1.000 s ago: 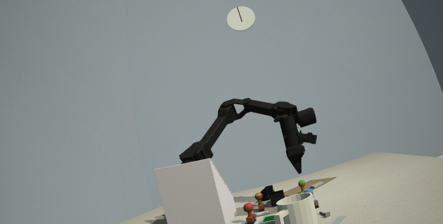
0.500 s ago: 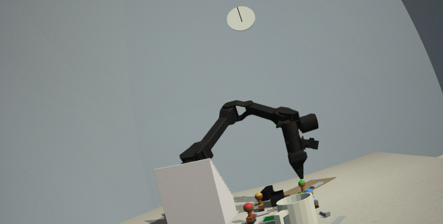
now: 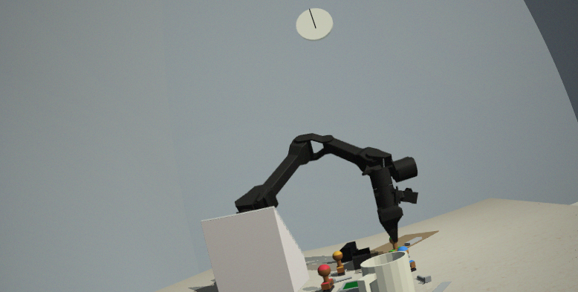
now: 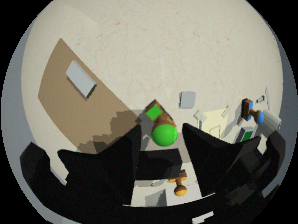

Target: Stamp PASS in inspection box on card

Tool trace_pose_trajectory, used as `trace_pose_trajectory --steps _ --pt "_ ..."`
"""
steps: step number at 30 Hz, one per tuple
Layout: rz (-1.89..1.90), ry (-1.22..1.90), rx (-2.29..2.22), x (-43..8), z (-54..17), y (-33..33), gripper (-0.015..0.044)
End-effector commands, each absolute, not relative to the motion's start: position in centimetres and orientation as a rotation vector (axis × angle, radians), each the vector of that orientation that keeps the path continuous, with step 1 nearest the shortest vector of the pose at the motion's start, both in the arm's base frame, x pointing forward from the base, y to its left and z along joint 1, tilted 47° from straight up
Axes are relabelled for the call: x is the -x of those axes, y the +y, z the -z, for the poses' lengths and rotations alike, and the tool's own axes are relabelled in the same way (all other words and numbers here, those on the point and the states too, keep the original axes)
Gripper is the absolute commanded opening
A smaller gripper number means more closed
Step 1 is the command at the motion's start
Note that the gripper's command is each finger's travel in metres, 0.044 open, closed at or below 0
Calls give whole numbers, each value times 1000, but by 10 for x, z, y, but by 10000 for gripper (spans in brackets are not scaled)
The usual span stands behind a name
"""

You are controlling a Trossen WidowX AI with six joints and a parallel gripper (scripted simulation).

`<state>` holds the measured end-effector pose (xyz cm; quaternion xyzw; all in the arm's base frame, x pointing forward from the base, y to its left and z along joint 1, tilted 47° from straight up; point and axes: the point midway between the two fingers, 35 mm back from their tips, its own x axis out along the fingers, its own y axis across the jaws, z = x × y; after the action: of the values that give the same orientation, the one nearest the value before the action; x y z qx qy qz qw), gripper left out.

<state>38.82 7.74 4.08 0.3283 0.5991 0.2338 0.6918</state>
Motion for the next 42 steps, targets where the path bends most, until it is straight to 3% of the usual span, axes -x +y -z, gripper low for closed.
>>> trace_pose_trajectory --steps 1,17,38,42 --pt "-514 1349 -739 -388 -33 82 211" --pt "-516 1348 -742 -389 -22 95 211" --pt "-525 1343 -738 -389 -25 95 71" --pt "-524 1343 -738 -389 -25 94 0"
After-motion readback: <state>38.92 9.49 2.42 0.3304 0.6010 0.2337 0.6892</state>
